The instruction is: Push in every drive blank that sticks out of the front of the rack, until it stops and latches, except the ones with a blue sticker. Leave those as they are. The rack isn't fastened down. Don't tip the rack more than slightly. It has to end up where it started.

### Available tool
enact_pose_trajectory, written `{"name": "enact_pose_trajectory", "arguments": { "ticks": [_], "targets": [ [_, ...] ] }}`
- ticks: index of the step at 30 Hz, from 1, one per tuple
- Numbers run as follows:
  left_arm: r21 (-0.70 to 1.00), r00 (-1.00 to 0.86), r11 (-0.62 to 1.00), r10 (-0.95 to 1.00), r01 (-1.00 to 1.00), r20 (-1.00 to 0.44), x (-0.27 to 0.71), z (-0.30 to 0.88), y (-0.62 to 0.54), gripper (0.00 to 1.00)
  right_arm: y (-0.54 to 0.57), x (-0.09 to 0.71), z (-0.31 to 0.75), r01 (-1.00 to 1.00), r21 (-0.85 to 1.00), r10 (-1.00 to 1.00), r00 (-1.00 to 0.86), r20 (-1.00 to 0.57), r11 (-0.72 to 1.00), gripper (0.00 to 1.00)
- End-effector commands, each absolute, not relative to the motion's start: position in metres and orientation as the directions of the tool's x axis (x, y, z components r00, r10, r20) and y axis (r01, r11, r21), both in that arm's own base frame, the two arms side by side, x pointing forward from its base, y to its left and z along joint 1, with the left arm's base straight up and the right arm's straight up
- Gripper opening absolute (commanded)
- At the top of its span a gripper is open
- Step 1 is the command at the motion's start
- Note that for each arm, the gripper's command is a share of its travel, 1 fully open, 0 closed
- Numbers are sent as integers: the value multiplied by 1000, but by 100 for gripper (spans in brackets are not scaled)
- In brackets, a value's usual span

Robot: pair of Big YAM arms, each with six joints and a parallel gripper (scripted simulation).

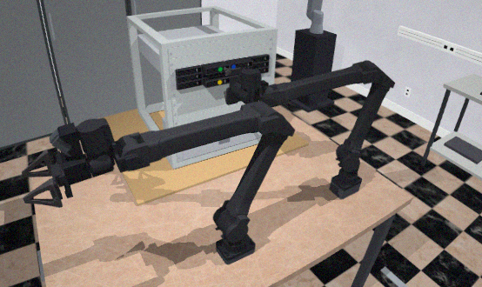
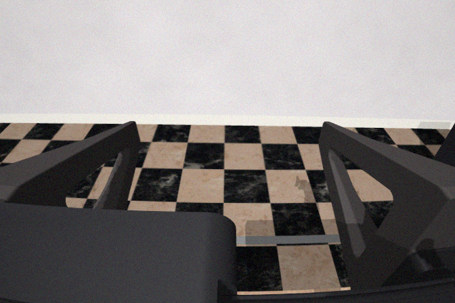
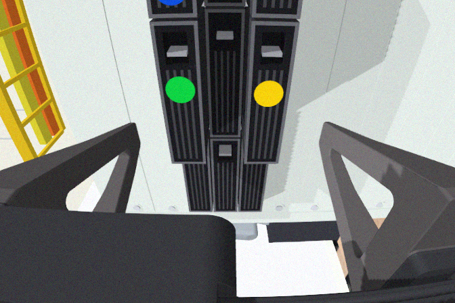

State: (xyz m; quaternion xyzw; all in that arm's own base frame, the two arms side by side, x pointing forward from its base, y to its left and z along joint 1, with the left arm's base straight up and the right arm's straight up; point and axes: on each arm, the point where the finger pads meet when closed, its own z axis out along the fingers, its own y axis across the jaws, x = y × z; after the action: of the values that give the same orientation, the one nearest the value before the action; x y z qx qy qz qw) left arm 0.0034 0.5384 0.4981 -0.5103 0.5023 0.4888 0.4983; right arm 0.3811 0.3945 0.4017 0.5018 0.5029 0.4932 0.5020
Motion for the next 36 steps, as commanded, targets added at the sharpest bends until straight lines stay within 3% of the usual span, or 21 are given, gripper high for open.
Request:
{"name": "enact_pose_trajectory", "arguments": {
  "ticks": [1, 36],
  "targets": [
    [0, 0, -4, 0, -1000, -1000, -2, 501, 545, 100, 381, 385, 433, -28, 999, 999, 30, 42, -41, 100],
    [0, 0, -4, 0, -1000, -1000, -2, 501, 545, 100, 390, 384, 431, -24, 999, 999, 20, 34, -33, 100]
  ]
}}
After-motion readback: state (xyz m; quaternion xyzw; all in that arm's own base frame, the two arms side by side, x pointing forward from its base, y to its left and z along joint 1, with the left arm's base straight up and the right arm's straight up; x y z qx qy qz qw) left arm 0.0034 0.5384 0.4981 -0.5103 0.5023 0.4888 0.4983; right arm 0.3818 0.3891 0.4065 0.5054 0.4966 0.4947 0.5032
